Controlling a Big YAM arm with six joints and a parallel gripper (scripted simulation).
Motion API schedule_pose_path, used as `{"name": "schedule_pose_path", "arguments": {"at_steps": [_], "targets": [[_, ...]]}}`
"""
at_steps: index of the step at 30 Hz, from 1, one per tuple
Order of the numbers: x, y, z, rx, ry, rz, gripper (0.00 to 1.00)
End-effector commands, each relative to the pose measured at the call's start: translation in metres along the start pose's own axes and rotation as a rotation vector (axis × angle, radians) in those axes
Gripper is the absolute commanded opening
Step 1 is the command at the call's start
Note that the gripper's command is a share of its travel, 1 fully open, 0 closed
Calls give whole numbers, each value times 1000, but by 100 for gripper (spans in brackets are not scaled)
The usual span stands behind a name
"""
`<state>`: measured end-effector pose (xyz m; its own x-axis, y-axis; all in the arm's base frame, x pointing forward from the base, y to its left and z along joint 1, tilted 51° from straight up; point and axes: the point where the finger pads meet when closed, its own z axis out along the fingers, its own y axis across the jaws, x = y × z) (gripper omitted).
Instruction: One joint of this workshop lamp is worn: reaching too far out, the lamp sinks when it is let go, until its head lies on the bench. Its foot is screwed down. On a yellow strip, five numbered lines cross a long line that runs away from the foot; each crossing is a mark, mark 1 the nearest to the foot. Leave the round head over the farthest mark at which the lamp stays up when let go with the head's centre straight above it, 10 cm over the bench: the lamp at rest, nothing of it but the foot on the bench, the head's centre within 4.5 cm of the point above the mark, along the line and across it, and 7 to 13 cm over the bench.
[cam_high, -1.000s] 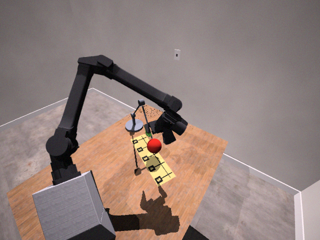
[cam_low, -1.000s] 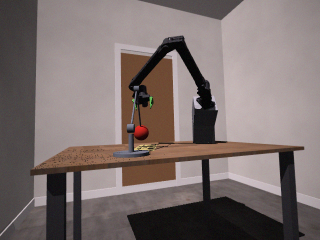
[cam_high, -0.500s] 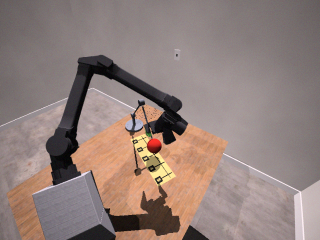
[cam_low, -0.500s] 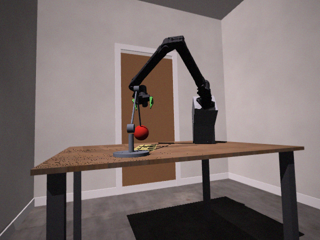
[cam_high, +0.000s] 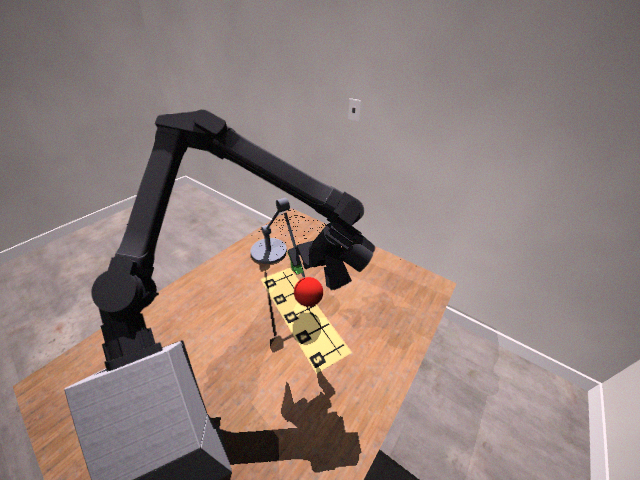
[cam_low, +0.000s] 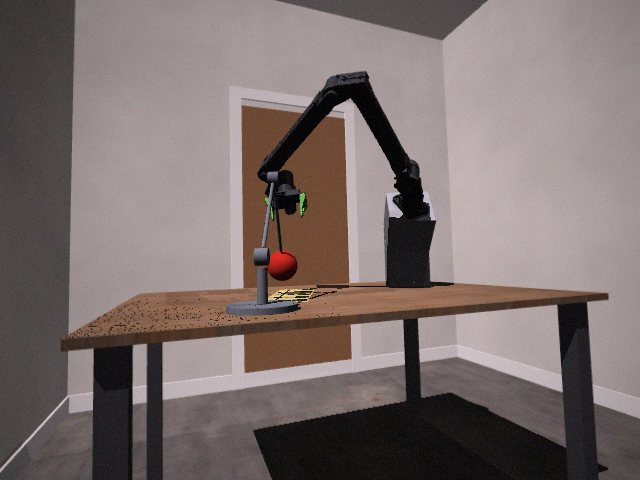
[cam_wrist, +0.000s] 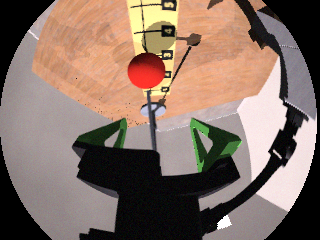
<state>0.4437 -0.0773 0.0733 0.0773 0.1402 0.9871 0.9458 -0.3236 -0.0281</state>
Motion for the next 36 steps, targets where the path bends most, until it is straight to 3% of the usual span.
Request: {"name": "schedule_pose_path", "arguments": {"at_steps": [1,15,36], "targets": [[11,5,-6,-21,-14,-19,100],[47,12,-14,-78,-63,-56,100],[39,13,38,-59,-52,-70,100]]}}
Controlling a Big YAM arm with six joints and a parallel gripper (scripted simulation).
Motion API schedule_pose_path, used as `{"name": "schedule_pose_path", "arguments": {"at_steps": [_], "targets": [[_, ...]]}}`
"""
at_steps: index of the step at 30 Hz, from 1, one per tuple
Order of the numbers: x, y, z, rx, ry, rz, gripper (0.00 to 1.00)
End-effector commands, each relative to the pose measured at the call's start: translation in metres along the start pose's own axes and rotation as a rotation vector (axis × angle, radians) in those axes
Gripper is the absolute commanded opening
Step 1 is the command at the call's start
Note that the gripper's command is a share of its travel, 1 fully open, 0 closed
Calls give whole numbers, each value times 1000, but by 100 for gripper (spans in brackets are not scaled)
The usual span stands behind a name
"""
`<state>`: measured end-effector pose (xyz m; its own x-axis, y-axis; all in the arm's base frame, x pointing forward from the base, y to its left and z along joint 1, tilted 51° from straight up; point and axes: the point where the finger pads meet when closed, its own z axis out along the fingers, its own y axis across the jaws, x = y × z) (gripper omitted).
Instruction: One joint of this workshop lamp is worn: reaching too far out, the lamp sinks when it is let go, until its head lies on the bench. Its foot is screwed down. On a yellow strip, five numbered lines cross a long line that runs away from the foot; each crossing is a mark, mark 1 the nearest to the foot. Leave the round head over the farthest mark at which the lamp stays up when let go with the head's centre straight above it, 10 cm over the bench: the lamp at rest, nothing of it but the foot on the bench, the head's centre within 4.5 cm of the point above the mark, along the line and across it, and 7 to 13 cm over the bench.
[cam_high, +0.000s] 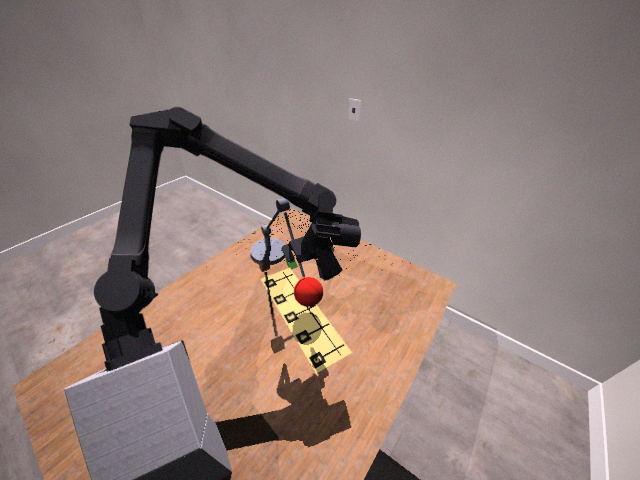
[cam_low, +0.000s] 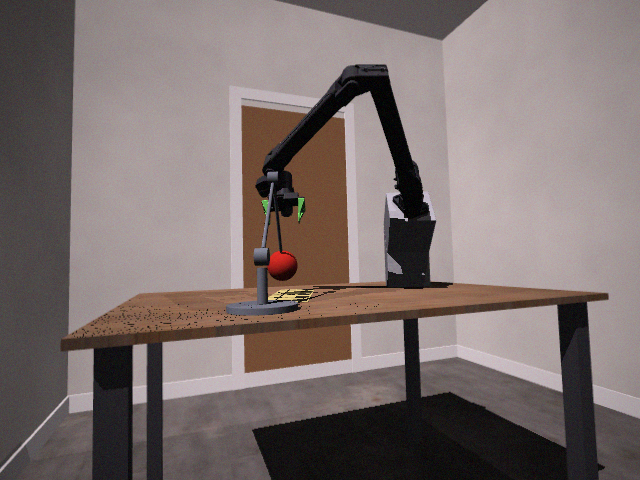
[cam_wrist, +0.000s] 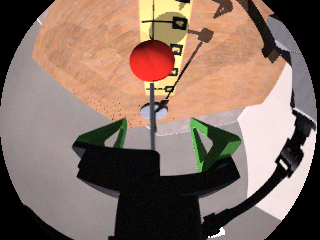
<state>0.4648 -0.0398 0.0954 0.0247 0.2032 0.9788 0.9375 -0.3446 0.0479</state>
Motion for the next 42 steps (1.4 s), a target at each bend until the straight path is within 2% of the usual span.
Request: {"name": "schedule_pose_path", "arguments": {"at_steps": [1,28,42], "targets": [[9,6,3,-22,-10,1,100],[-4,0,71,13,-3,-4,100],[10,10,67,-30,-19,11,100]]}}
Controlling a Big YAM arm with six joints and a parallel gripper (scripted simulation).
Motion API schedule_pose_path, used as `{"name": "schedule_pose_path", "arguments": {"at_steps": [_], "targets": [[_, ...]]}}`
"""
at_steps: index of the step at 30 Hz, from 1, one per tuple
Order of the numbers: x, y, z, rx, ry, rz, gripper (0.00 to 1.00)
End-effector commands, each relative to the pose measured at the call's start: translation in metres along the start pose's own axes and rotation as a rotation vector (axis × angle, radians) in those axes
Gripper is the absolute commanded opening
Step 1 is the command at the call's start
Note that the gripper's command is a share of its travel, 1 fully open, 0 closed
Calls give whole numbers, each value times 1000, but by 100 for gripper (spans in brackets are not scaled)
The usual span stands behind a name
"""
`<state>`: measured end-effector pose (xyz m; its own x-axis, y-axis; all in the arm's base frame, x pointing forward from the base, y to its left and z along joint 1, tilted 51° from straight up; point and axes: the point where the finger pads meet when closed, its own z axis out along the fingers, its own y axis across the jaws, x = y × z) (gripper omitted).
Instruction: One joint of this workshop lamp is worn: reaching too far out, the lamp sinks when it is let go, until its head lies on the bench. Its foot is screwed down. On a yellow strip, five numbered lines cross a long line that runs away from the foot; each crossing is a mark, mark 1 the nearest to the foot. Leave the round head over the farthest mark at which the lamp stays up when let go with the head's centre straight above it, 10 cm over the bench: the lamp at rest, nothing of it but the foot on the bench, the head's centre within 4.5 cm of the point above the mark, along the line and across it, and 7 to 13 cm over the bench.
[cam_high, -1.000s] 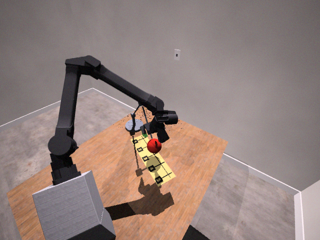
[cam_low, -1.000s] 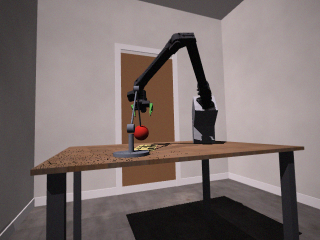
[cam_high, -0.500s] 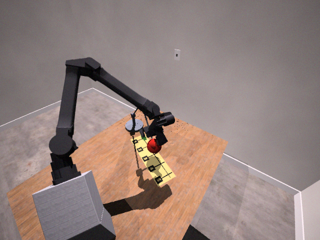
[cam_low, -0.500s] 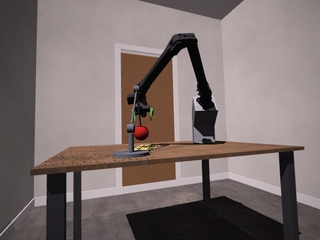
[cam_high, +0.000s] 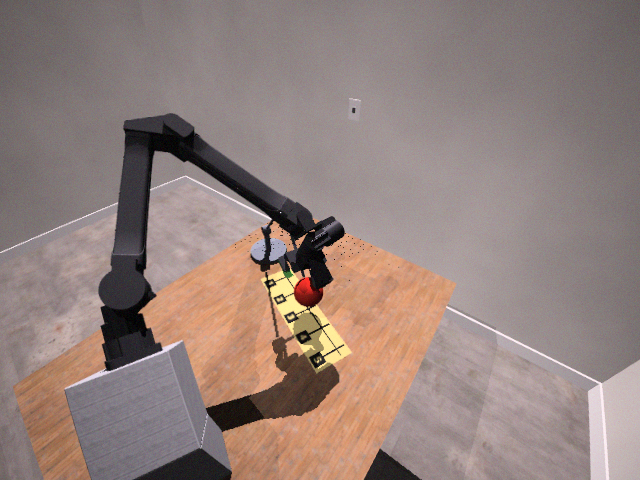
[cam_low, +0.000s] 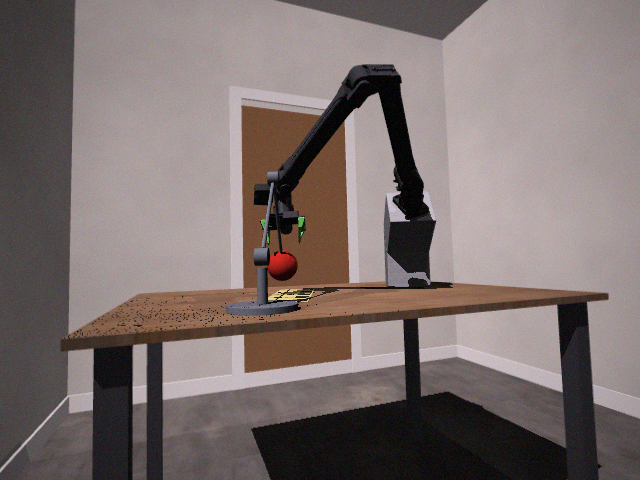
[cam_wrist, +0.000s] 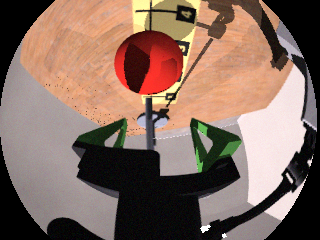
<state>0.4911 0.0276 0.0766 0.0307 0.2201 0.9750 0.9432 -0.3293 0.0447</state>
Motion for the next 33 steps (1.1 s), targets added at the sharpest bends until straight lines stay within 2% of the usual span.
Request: {"name": "schedule_pose_path", "arguments": {"at_steps": [1,33], "targets": [[15,11,-8,-51,-2,13,100],[21,15,-10,-58,-4,16,100]]}}
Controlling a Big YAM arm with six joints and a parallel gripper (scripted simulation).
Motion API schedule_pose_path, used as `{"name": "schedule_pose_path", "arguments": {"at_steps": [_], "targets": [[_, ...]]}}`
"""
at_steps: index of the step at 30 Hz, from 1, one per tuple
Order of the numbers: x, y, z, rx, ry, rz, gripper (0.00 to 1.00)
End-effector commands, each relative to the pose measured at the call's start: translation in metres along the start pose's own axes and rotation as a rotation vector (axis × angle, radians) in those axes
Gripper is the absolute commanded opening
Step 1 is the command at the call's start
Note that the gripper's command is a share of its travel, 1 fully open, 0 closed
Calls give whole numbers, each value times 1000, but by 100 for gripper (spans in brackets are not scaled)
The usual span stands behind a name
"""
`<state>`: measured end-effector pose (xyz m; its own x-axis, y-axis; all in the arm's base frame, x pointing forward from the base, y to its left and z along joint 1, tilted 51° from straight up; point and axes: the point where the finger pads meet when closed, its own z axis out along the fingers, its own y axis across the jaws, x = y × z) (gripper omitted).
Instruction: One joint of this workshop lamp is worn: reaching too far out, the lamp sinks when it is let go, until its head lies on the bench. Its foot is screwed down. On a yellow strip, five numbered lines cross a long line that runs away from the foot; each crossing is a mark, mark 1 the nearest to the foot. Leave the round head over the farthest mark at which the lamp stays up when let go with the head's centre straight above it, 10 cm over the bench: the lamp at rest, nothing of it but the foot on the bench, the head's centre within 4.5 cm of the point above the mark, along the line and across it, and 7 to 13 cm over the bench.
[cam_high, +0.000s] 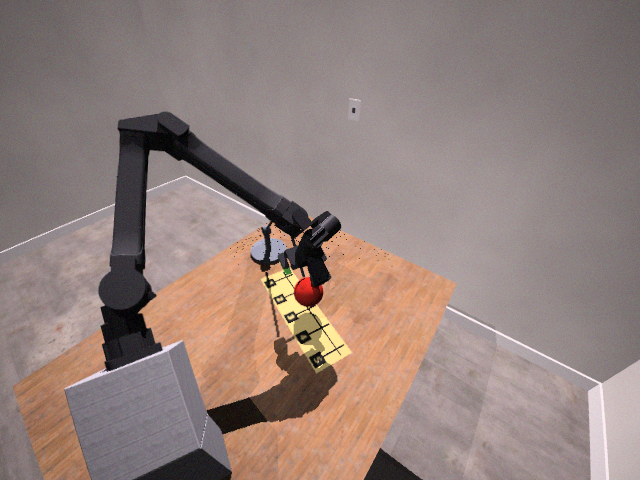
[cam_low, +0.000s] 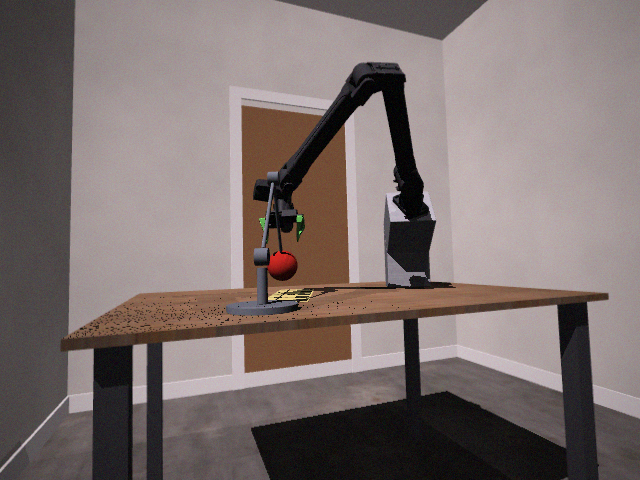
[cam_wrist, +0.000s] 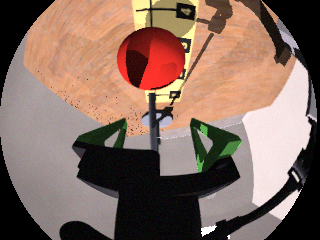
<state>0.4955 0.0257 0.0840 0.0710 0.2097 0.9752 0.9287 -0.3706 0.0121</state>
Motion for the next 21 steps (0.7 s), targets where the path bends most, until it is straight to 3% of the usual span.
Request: {"name": "schedule_pose_path", "arguments": {"at_steps": [1,21], "targets": [[15,10,-8,-22,1,-25,100],[15,10,-8,-22,1,-25,100]]}}
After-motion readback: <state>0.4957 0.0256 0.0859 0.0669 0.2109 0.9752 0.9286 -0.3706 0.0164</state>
